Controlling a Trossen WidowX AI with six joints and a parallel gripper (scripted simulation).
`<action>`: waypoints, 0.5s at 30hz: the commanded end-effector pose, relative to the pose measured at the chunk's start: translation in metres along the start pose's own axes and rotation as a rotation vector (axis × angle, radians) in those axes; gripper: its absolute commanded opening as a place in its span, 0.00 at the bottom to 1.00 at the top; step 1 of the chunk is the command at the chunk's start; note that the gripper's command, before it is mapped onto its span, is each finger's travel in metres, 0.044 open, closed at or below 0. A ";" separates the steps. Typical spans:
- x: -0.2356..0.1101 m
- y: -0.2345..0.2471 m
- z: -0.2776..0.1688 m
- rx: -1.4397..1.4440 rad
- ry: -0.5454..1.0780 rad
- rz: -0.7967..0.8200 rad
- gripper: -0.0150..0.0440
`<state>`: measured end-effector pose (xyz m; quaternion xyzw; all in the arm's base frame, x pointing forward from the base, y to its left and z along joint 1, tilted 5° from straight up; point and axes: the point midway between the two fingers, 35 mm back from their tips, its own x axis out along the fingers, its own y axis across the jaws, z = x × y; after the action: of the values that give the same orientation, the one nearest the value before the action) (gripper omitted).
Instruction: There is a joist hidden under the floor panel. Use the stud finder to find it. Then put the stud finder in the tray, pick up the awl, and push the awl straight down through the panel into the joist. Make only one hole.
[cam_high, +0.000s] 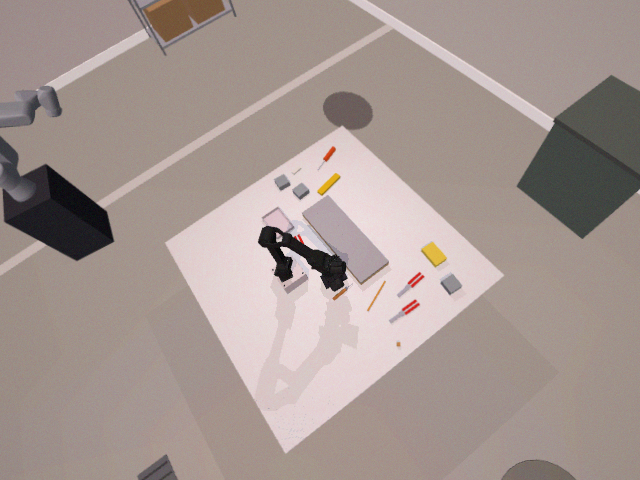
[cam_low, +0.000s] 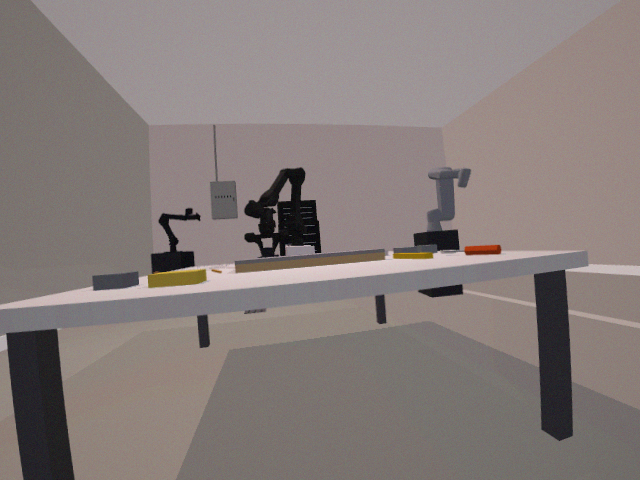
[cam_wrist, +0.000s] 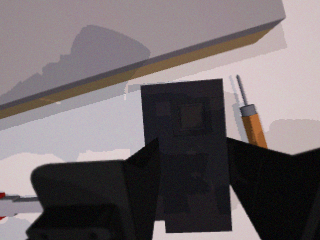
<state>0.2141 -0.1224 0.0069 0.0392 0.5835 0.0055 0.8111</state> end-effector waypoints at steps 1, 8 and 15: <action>-0.026 -0.004 0.014 -0.007 -0.021 -0.013 0.25; -0.072 0.000 0.021 -0.007 -0.020 -0.013 0.25; -0.078 0.000 0.025 -0.011 -0.021 -0.012 0.25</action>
<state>0.2098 -0.1274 0.0827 0.0340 0.5783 0.0007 0.8151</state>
